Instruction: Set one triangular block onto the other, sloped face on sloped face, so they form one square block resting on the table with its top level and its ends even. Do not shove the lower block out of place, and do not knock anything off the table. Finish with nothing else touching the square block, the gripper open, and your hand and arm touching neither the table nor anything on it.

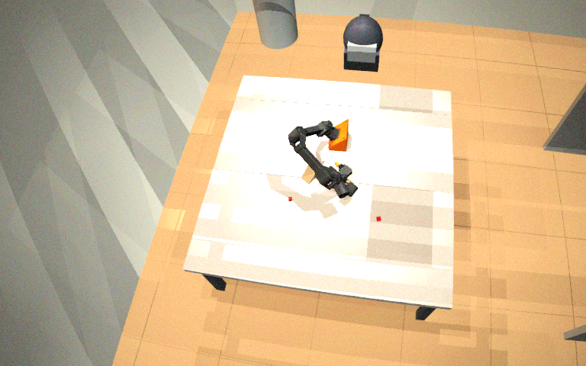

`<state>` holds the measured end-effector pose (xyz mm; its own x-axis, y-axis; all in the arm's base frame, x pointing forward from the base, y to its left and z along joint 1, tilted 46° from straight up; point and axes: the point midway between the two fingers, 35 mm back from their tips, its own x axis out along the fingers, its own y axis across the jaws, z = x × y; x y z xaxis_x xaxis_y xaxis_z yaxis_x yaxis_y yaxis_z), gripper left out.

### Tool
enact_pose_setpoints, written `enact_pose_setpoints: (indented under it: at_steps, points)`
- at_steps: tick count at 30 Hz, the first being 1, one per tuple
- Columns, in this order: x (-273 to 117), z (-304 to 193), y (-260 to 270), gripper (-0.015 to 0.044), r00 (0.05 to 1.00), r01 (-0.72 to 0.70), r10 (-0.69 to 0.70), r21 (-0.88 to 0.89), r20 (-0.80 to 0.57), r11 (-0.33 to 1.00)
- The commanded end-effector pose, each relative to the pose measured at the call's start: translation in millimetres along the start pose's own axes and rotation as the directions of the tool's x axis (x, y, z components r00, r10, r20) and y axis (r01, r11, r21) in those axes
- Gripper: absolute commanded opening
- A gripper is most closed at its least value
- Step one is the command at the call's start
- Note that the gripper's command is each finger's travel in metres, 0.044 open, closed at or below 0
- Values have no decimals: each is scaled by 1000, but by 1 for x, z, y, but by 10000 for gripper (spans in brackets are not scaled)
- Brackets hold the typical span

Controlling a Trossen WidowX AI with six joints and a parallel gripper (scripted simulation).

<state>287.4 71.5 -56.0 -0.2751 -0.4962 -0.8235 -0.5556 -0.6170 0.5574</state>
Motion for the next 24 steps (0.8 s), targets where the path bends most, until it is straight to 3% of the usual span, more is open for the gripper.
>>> enact_pose_setpoints:
  at_steps: [1, 6, 24]
  points:
    - [-2, 0, -1, 0, 1000, 5, -5, 2, 0, 1000]
    - [0, 1, 0, 0, 1000, -1, 1, 0, -13, 1000]
    - [-7, 34, -1, 0, 887, 1, 0, 2, -462, 1000]
